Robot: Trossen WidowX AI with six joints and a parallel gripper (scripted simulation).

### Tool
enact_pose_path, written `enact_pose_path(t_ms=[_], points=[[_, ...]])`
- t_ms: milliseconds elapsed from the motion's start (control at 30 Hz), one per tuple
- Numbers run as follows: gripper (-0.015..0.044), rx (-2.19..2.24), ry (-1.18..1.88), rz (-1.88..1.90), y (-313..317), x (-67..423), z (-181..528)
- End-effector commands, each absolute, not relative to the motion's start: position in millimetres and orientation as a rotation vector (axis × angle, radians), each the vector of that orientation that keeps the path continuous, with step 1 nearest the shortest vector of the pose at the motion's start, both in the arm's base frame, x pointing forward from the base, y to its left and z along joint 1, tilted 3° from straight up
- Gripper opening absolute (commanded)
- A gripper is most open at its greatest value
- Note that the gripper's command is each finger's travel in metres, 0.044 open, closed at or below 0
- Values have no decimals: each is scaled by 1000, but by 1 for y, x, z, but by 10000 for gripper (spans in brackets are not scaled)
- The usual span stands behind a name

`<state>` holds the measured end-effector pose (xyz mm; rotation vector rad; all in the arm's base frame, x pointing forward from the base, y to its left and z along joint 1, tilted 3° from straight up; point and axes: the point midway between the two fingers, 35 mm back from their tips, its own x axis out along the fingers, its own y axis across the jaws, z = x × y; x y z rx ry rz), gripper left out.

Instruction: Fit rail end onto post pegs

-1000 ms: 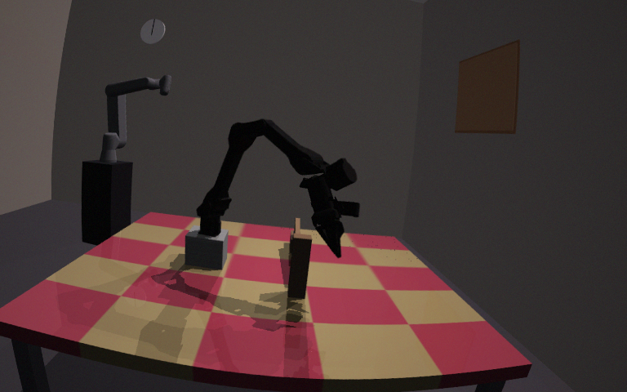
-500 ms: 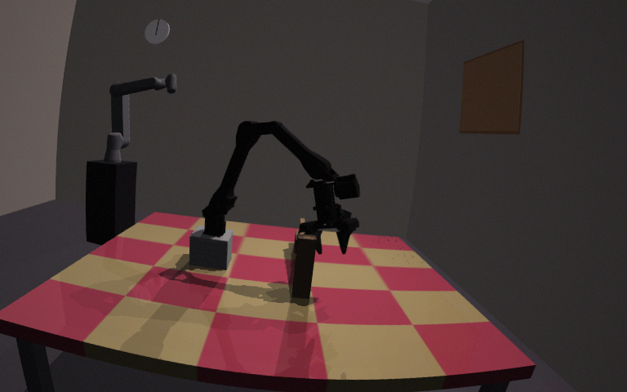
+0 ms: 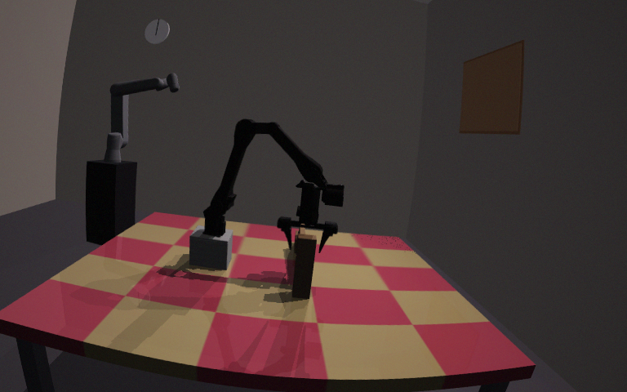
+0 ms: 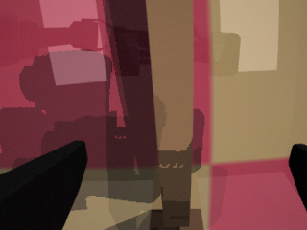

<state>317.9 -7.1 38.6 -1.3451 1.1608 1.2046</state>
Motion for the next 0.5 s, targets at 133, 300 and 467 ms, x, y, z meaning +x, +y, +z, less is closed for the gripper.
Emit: enact_pose_path(t_ms=[133, 300, 467], points=[[440, -1367, 1142, 1252, -3, 312, 38], [440, -1367, 1142, 1252, -3, 313, 31], [440, -1367, 1142, 1252, -4, 314, 23]])
